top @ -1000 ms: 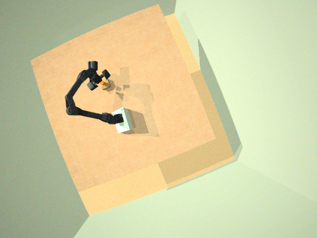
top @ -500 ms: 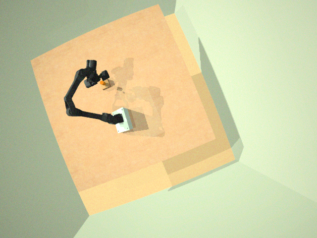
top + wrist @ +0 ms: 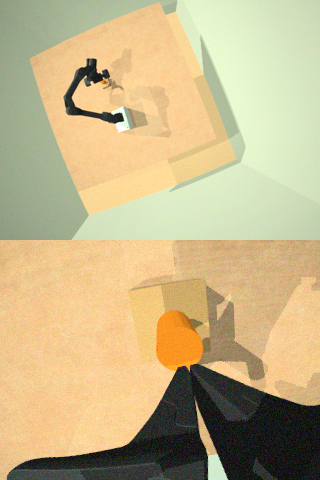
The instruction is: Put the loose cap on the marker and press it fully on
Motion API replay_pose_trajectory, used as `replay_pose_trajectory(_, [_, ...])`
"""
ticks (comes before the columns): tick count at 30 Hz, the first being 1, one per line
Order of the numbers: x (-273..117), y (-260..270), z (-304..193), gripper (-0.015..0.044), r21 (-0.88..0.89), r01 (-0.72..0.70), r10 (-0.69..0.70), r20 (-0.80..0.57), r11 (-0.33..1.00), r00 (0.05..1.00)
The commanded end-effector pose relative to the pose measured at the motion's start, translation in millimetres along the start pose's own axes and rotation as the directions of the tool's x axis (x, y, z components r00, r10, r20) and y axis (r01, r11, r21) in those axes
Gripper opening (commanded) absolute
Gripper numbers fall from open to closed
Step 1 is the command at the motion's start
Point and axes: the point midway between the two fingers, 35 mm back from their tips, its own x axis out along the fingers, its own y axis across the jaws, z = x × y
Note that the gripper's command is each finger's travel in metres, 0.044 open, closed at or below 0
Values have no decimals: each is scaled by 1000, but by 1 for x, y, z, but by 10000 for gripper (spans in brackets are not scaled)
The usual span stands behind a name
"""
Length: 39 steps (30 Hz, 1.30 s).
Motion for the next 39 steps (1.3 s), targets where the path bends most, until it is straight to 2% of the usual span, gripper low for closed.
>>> replay_pose_trajectory(1, [0,0,0,0,1,3,-3,0,1000,1000])
replay_pose_trajectory(33, [40,0,0,0,1,2,-2,0,1000,1000])
replay_pose_trajectory(39, [35,-3,2,0,1,10,-10,11,1000,1000])
